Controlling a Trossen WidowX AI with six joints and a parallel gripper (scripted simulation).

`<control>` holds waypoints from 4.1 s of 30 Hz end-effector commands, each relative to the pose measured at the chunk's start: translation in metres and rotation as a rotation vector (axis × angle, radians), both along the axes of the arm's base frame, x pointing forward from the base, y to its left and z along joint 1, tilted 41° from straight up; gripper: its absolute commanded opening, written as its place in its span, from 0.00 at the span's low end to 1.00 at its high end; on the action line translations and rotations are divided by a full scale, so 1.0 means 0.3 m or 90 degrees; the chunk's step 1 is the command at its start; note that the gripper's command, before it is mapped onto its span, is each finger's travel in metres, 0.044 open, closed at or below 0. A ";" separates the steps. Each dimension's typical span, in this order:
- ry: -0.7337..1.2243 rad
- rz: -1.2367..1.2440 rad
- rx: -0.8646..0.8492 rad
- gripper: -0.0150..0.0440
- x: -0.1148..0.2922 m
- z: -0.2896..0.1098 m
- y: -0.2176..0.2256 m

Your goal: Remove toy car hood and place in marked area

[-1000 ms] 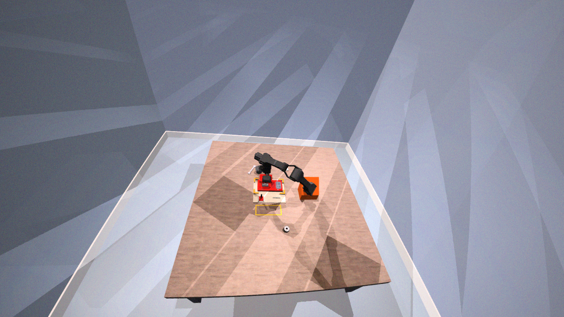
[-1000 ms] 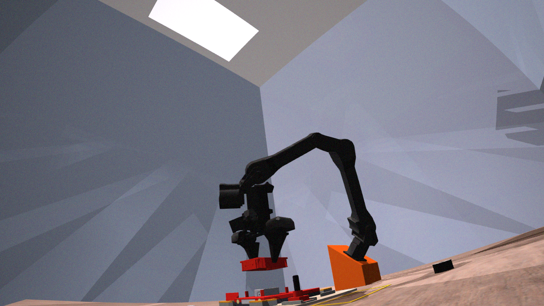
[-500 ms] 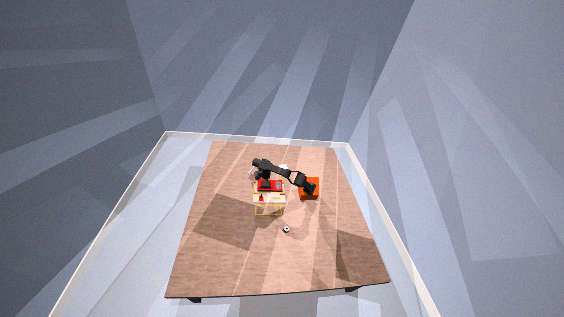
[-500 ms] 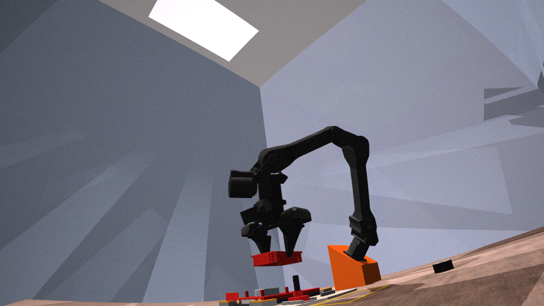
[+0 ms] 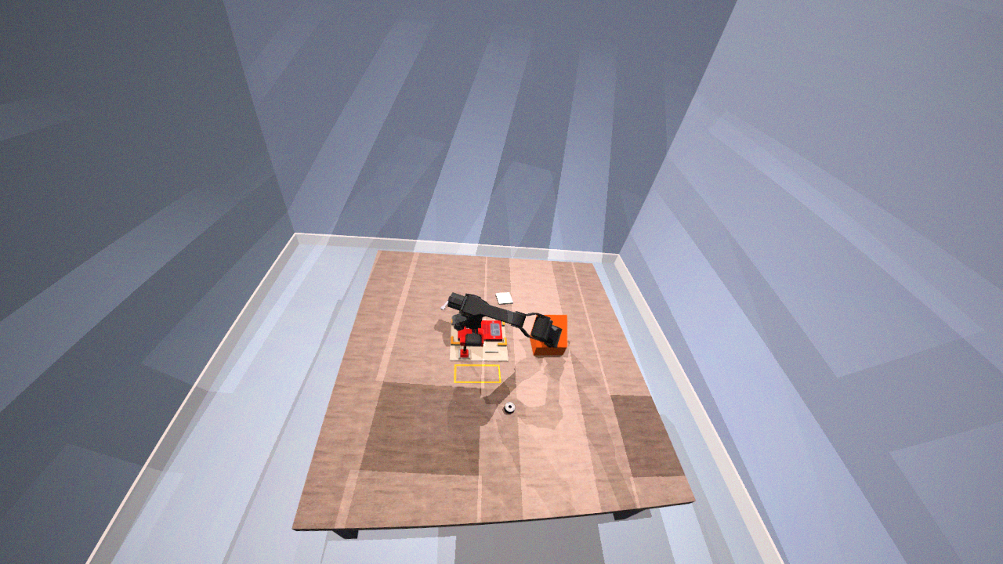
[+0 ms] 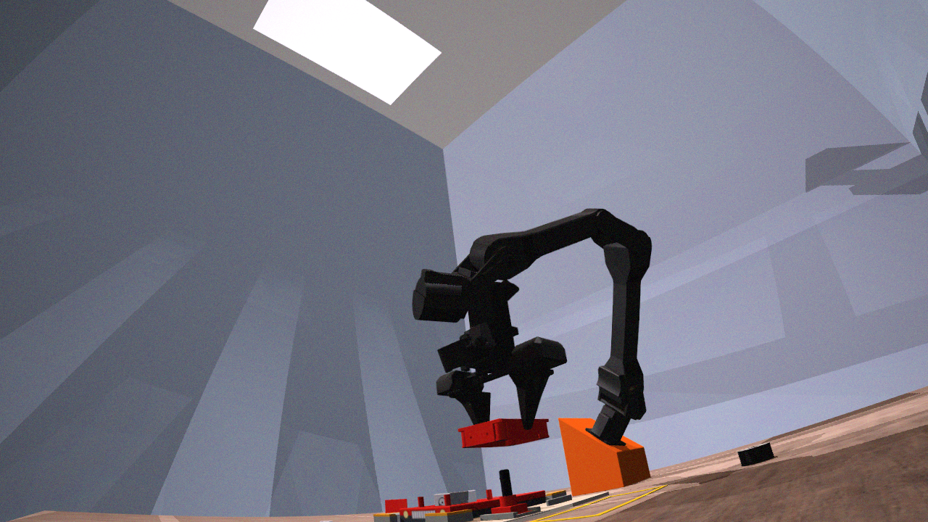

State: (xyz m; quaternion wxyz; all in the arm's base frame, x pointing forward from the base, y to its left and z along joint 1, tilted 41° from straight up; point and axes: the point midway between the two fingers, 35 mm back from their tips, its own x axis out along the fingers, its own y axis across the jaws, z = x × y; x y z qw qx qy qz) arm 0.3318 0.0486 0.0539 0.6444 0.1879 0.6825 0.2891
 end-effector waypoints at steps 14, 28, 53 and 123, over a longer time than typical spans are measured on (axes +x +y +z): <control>-0.004 0.003 0.007 0.25 -0.074 0.142 0.147; -0.005 0.008 0.015 0.25 -0.144 0.228 0.237; -0.006 0.008 0.014 0.25 -0.143 0.195 0.264; -0.006 0.008 0.015 0.25 -0.155 0.095 0.351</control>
